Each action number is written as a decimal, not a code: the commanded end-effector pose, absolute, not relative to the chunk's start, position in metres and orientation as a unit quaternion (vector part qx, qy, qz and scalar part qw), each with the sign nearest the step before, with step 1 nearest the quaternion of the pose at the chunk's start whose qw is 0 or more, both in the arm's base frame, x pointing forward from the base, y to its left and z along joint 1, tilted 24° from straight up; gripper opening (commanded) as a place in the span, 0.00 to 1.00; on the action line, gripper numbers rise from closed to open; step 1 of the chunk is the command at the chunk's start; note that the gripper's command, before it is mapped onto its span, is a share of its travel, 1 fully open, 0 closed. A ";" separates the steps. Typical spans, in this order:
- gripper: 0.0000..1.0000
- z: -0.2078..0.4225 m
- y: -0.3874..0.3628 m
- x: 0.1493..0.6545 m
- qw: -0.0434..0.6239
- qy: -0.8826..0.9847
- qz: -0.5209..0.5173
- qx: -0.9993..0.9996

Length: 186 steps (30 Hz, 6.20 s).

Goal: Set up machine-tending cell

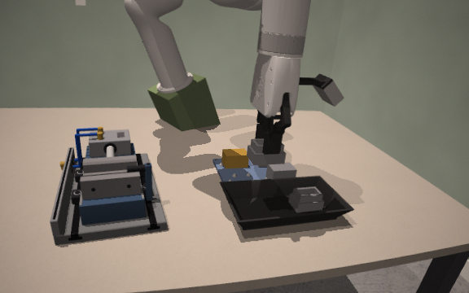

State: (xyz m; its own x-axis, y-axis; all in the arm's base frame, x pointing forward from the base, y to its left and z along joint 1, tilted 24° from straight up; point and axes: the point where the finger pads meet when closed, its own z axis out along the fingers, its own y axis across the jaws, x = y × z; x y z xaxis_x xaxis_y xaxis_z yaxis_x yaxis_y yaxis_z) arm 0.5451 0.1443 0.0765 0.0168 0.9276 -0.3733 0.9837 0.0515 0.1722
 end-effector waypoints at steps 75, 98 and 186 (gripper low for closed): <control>0.00 0.064 0.143 0.550 0.199 0.697 -0.069 0.685; 0.00 0.027 0.127 0.557 0.199 0.697 -0.069 0.685; 0.00 -0.020 0.108 0.567 0.199 0.697 -0.069 0.685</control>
